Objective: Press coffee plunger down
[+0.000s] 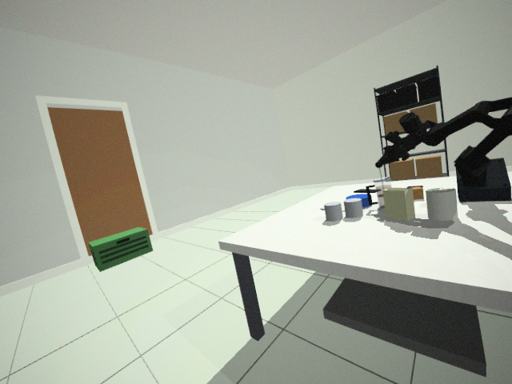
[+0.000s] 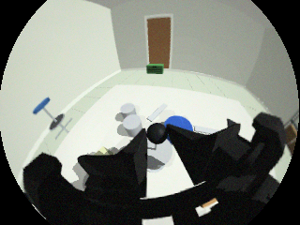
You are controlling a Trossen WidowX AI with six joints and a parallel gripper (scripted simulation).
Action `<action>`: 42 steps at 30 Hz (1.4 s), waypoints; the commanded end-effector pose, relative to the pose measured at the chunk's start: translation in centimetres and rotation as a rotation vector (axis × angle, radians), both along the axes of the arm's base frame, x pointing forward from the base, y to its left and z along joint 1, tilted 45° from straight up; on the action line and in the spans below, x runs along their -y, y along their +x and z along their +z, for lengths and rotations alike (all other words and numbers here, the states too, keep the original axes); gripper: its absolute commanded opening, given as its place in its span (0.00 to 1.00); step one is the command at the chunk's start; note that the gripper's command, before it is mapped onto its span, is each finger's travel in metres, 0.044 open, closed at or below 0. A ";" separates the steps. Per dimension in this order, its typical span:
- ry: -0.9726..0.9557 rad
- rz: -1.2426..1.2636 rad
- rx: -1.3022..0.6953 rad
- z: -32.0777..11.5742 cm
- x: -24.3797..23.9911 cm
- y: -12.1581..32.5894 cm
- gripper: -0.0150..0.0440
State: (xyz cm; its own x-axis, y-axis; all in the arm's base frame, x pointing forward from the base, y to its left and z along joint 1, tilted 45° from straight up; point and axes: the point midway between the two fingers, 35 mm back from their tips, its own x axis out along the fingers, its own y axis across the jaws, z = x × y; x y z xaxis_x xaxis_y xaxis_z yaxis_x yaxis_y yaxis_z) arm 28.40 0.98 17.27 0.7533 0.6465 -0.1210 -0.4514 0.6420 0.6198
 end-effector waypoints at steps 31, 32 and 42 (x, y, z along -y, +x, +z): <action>0.027 0.009 -0.026 -2.5 -2.7 0.7 0.45; 0.027 0.009 -0.026 -2.5 -2.7 0.7 0.45; 0.027 0.009 -0.026 -2.5 -2.6 0.8 0.45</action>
